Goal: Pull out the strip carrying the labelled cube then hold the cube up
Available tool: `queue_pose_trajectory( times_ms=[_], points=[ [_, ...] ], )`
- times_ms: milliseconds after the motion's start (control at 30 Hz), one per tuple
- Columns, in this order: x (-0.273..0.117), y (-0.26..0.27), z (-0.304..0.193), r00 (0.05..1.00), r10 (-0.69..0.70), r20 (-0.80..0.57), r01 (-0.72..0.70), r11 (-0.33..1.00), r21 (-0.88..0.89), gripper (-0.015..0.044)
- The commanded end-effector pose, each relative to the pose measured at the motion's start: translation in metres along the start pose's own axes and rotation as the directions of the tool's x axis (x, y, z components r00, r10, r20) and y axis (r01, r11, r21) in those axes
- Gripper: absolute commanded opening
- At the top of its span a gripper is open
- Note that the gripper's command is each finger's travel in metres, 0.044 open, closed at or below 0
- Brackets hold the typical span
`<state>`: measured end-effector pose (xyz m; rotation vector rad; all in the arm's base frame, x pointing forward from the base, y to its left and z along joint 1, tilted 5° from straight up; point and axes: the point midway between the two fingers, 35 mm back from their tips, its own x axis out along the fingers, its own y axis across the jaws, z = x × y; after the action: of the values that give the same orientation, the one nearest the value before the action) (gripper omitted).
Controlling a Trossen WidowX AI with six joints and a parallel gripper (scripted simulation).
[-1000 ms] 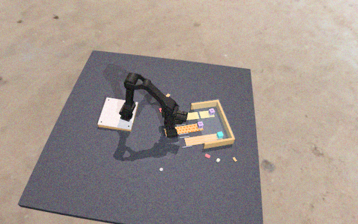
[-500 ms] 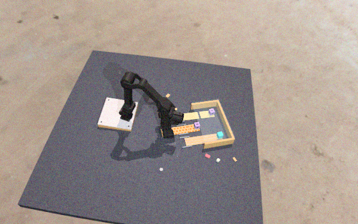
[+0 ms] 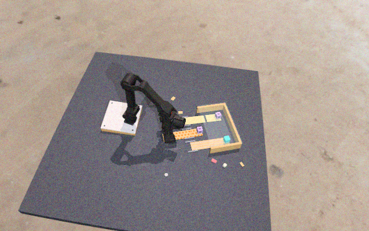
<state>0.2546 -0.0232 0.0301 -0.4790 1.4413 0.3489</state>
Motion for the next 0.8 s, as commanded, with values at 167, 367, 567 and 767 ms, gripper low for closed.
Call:
queue_pose_trajectory(
  times_ms=[167, 367, 567, 767],
  points=[
    [0.004, 0.003, -0.019, 1.000, 0.012, -0.022, -0.012, 1.000, -0.001, 0.0000],
    [0.004, 0.003, -0.028, 1.000, 0.012, -0.023, -0.012, 1.000, -0.001, 0.0000],
    [0.004, 0.003, -0.033, 1.000, 0.012, -0.023, -0.012, 1.000, -0.001, 0.0000],
    [-0.042, -0.001, -0.023, 1.000, 0.011, -0.022, -0.011, 1.000, -0.001, 0.0000]
  ],
)
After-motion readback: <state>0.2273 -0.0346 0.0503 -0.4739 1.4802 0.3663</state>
